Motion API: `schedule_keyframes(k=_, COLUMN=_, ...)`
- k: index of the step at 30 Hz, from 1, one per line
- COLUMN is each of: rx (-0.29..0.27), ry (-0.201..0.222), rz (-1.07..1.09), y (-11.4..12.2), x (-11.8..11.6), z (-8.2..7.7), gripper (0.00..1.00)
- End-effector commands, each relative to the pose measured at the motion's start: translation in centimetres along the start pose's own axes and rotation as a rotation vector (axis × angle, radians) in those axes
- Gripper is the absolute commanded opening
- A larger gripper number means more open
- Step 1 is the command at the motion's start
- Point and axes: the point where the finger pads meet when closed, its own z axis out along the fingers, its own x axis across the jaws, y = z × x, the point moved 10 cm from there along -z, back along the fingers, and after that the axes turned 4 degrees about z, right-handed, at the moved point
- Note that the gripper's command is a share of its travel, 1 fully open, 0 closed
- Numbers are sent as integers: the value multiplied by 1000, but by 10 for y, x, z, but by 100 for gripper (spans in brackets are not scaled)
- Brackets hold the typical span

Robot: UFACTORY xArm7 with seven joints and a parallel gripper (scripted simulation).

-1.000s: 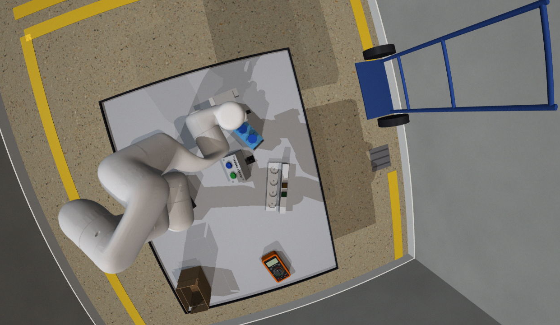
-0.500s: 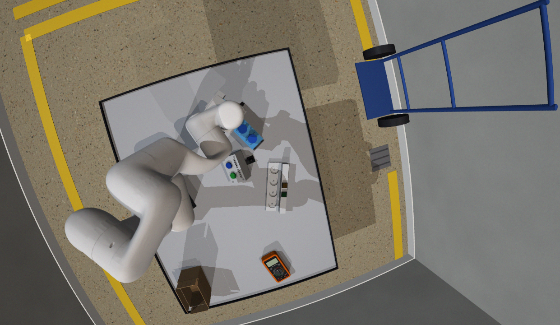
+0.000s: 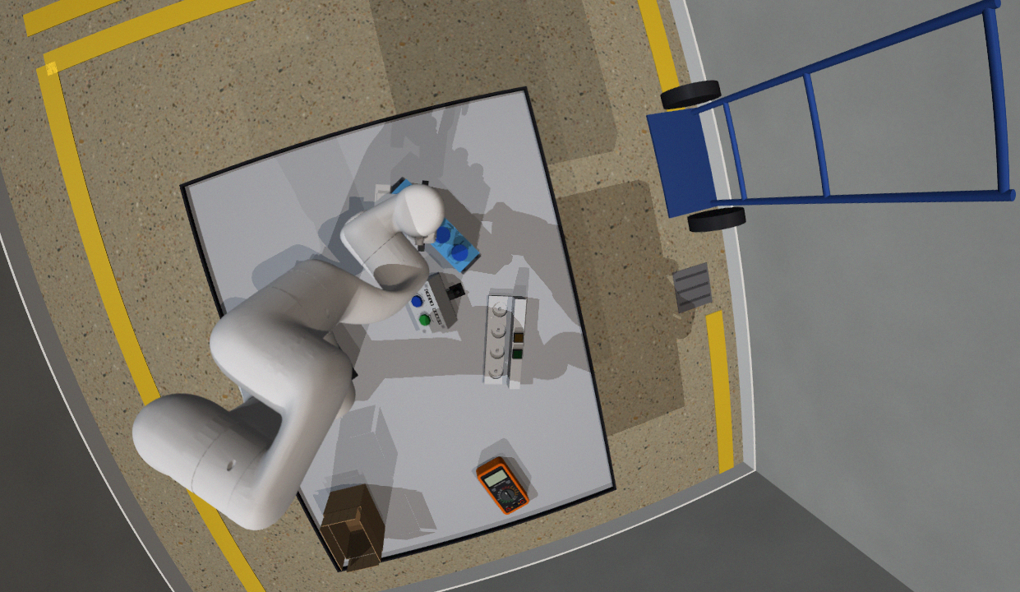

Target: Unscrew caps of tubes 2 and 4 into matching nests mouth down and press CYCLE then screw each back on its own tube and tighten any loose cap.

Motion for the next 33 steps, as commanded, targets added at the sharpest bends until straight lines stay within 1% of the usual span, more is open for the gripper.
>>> schedule_keyframes(k=1, rx=16, ry=18, rz=-58, y=2, x=-1, z=-1, gripper=0)
schedule_keyframes(k=3, rx=16, ry=18, rz=-58, y=2, x=-1, z=-1, gripper=0)
schedule_keyframes(k=4, rx=16, ry=18, rz=-58, y=2, x=-1, z=-1, gripper=46)
schedule_keyframes(k=16, rx=16, ry=18, rz=-58, y=2, x=-1, z=-1, gripper=46)
schedule_keyframes(k=19, rx=18, ry=16, rz=192, y=2, x=-1, z=-1, gripper=46)
schedule_keyframes(k=20, rx=19, ry=15, rz=243, y=2, x=-1, z=-1, gripper=46)
schedule_keyframes(k=29, rx=22, ry=13, rz=588, y=2, x=-1, z=-1, gripper=46)
schedule_keyframes(k=31, rx=22, ry=13, rz=588, y=2, x=-1, z=-1, gripper=46)
schedule_keyframes(k=32, rx=22, ry=11, rz=692, y=2, x=-1, z=-1, gripper=46)
schedule_keyframes(k=33, rx=24, ry=12, rz=741, y=2, x=-1, z=-1, gripper=46)
